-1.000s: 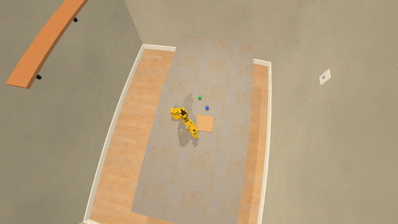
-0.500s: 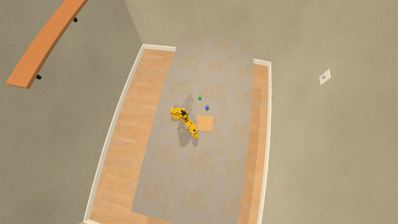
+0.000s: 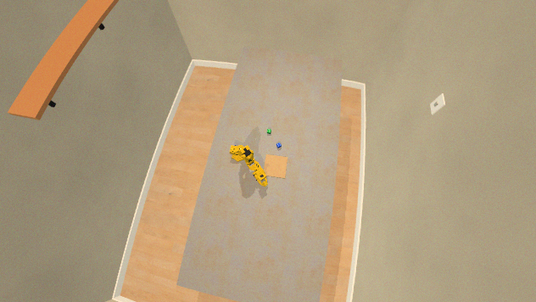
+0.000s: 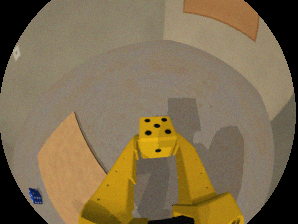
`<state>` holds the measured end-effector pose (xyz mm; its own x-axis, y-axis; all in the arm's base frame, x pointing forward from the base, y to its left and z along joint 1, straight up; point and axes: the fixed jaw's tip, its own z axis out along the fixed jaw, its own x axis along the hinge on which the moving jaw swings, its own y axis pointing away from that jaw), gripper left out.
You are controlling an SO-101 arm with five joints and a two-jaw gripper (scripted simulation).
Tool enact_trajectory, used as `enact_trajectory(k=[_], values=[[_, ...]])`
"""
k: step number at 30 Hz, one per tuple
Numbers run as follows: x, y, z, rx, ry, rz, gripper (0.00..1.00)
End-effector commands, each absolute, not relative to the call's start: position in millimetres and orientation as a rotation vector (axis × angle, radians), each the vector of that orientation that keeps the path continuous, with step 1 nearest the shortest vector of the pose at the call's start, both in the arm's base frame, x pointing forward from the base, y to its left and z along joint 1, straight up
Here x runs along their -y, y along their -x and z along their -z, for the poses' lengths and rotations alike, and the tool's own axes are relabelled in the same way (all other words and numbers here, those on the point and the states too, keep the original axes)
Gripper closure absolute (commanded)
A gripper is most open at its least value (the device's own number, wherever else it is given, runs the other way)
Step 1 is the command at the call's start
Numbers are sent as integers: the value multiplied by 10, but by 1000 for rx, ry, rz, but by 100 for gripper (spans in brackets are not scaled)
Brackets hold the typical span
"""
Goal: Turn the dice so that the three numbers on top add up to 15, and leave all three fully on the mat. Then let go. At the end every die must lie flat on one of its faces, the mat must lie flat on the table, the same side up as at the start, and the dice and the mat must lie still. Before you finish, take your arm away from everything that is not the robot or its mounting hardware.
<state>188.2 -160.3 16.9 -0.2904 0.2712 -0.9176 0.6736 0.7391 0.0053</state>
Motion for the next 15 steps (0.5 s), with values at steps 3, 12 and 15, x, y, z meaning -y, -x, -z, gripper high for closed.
enact_trajectory(k=[3, 12, 15], values=[[1657, -1916, -249, -1829, -710, 495, 86], [1657, -1916, -249, -1829, -710, 495, 85], [1657, -1916, -249, -1829, -710, 495, 83]])
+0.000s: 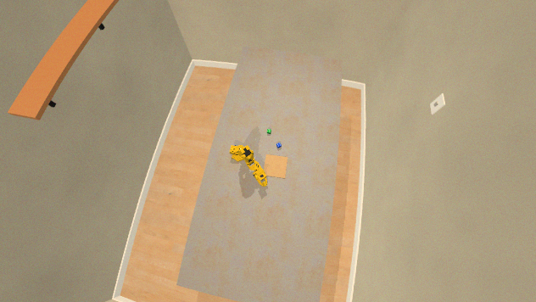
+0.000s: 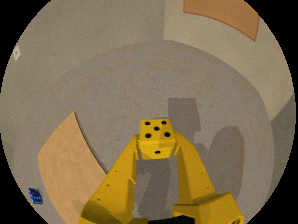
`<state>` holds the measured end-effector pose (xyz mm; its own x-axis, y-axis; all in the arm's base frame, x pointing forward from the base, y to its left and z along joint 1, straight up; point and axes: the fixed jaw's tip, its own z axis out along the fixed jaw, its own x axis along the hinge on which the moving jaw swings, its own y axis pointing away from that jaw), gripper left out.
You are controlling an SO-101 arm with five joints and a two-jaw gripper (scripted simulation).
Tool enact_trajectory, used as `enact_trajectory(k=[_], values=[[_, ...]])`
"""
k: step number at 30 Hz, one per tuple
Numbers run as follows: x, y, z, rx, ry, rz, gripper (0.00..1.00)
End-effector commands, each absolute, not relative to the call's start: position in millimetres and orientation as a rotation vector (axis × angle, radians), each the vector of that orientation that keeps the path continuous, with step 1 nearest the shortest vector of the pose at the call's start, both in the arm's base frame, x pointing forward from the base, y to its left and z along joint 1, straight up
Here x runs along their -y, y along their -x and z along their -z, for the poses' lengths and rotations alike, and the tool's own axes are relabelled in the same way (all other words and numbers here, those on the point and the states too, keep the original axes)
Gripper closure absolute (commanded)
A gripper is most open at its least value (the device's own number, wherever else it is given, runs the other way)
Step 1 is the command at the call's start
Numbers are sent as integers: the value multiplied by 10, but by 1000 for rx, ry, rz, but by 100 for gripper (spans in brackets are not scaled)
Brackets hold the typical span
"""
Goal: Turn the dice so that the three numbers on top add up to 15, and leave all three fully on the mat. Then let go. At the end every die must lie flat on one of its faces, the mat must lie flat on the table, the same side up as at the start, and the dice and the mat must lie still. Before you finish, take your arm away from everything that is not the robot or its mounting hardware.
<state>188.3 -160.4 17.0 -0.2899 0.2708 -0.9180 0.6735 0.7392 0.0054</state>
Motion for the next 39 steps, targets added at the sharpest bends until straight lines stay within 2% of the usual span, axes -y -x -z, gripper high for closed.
enact_trajectory(k=[1, 17, 29, 34, 39], values=[[1657, -1916, -249, -1829, -710, 495, 82], [1657, -1916, -249, -1829, -710, 495, 68], [1651, -1911, -252, -1818, -726, 483, 67], [1608, -1872, -280, -1739, -842, 389, 67], [1528, -1793, -345, -1575, -1045, 205, 67]])
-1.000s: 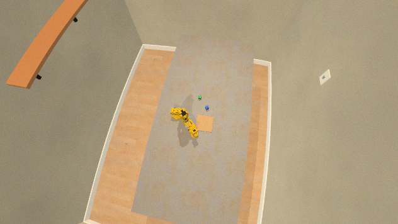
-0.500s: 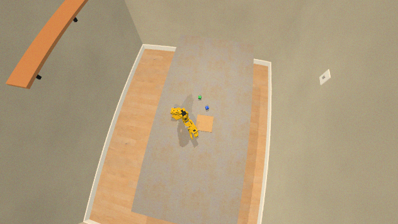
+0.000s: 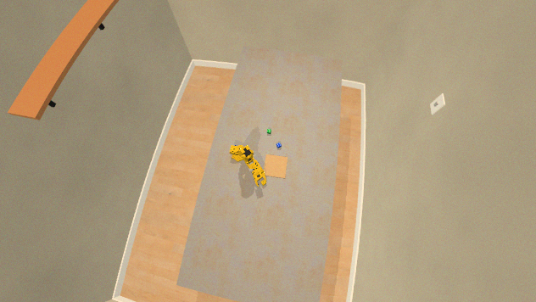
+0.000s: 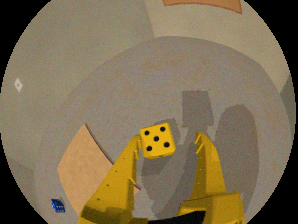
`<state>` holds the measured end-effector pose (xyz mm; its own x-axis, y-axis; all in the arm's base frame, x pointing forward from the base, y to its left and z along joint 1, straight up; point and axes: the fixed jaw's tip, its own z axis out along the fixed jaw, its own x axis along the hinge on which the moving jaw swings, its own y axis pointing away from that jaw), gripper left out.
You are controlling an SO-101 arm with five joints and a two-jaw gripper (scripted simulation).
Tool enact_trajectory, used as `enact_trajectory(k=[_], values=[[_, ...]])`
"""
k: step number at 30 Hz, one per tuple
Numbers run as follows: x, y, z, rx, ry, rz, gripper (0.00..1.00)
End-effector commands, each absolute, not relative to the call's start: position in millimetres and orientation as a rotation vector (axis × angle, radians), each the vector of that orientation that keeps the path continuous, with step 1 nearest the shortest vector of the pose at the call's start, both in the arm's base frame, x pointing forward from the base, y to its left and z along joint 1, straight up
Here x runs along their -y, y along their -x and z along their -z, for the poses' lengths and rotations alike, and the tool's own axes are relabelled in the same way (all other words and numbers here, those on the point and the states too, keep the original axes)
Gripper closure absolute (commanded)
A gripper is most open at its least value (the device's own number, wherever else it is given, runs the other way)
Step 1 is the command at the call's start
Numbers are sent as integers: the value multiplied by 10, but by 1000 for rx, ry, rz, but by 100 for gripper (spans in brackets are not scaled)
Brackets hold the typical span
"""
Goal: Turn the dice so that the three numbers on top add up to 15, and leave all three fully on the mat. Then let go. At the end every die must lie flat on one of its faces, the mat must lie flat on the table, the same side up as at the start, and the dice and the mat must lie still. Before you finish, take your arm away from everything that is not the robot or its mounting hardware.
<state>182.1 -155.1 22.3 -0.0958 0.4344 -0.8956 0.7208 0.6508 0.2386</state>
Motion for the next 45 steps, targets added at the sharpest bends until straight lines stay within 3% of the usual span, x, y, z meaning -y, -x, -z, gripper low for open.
enact_trajectory(k=[1, 11, 45], values=[[1510, -1774, -361, -1535, -1089, 162, 67], [1398, -1643, -485, -1275, -1334, -113, 67], [1376, -1616, -484, -1291, -1351, -114, 67]])
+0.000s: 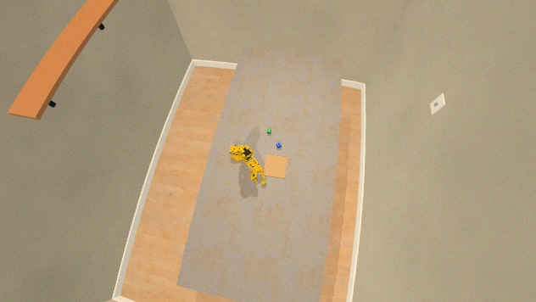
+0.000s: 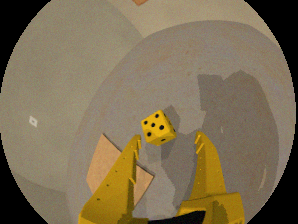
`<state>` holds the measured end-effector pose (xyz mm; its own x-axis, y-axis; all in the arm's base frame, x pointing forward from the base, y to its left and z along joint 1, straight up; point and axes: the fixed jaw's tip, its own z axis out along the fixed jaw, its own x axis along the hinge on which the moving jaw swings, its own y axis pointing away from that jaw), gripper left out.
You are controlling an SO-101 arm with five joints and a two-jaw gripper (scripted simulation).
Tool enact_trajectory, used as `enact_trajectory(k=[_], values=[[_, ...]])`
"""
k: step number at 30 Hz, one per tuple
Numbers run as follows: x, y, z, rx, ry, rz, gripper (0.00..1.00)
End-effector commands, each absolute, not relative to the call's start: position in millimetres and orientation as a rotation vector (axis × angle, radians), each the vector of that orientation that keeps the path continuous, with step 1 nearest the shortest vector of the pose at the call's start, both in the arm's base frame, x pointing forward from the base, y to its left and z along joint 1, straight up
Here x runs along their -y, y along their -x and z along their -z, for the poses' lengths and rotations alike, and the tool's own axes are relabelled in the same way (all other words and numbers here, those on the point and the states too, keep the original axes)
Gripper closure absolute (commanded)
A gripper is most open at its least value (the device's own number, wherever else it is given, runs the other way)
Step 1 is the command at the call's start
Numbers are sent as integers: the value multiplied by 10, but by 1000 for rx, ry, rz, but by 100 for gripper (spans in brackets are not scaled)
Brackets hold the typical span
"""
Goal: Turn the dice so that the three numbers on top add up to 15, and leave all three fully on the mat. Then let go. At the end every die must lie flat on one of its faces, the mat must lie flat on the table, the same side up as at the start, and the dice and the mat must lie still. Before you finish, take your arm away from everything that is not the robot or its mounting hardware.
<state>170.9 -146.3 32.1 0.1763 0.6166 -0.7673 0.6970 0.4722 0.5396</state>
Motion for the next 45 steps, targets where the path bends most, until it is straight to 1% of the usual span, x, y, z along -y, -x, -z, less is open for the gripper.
enact_trajectory(k=[1, 10, 21, 45], values=[[1378, -1618, -486, -1290, -1350, -114, 67], [1401, -1647, -460, -1293, -1354, -114, 67], [1475, -1742, -303, -1312, -1418, -135, 67], [1705, -2046, 93, -1634, -1433, -3, 68]])
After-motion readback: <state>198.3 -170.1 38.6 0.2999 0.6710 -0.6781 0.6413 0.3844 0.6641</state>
